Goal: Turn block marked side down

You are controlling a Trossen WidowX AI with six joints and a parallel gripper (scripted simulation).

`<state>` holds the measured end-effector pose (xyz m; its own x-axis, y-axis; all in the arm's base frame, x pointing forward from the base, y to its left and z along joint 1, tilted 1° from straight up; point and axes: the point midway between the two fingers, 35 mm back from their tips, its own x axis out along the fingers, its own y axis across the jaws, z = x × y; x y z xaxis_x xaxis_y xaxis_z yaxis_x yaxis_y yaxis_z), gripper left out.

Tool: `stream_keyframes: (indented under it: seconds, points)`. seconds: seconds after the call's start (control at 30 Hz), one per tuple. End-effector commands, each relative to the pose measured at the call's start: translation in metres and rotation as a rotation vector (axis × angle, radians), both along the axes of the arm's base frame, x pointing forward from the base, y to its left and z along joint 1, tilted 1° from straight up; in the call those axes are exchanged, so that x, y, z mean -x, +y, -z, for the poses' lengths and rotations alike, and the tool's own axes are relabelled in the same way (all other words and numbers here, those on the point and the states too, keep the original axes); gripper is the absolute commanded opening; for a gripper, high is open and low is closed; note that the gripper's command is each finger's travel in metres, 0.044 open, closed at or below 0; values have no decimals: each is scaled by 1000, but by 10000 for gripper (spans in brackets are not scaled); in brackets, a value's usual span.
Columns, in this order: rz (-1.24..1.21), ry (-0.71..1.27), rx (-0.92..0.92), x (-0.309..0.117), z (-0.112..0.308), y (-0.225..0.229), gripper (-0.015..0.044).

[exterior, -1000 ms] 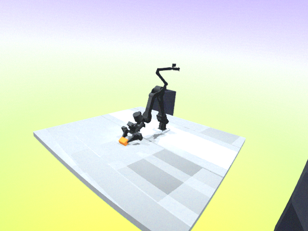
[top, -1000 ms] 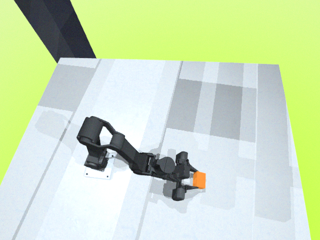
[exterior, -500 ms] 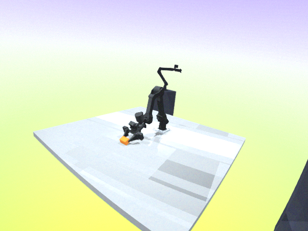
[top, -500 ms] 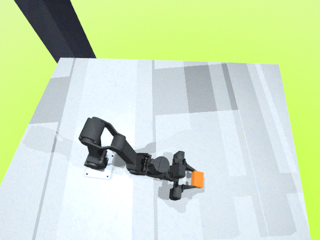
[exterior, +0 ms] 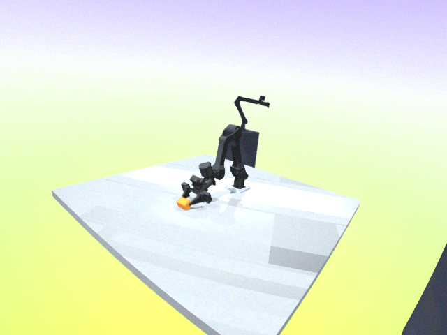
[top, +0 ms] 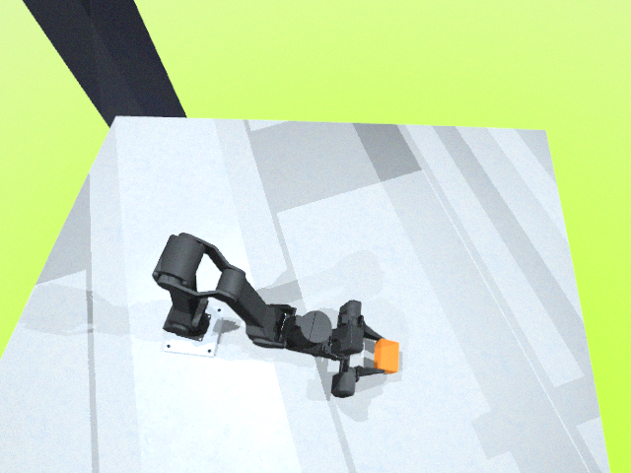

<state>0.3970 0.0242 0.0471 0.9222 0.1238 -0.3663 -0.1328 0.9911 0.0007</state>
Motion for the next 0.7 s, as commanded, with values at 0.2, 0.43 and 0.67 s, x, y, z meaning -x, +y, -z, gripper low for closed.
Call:
stream_keyframes:
  seconds: [0.2,0.43,0.67]
  points:
    - [-3,-3,-4,0,-1,1,440]
    - [-3,-3,-4,0,-1,1,440]
    - [-3,-3,-4,0,-1,1,440]
